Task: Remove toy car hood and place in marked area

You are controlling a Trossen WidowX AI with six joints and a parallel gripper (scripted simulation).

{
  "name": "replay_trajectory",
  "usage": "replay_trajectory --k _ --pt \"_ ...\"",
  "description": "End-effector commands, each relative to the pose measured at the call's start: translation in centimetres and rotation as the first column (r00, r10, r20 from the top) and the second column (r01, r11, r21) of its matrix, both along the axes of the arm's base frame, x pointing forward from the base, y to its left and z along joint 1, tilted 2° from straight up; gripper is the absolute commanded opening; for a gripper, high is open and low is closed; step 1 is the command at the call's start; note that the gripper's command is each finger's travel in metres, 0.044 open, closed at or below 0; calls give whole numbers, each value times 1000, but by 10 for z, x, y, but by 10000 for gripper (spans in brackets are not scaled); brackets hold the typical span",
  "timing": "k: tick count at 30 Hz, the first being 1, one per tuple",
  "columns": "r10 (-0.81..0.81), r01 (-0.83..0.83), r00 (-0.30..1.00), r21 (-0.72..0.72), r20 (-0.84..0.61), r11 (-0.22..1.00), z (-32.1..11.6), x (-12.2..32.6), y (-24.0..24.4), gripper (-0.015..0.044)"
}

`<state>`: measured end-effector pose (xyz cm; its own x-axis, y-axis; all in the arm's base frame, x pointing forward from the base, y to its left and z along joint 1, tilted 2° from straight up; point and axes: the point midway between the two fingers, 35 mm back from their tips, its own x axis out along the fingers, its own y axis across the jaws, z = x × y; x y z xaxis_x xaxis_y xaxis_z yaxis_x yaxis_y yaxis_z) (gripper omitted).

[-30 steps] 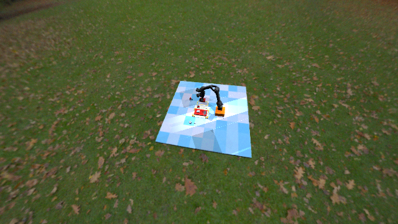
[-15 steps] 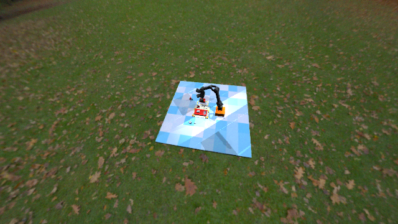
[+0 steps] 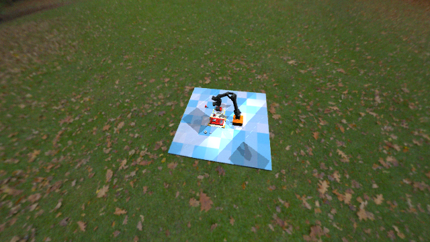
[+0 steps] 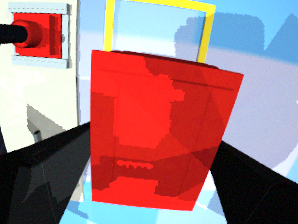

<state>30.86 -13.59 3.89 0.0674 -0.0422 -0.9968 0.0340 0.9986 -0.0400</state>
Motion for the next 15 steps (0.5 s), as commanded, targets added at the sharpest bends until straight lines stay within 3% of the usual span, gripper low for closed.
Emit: replay_trajectory --k 1,15 --pt "5 -5 1000 7 -8 1000 -6 -2 1 0" --pt "5 -5 1000 7 -8 1000 -16 -2 1 0"
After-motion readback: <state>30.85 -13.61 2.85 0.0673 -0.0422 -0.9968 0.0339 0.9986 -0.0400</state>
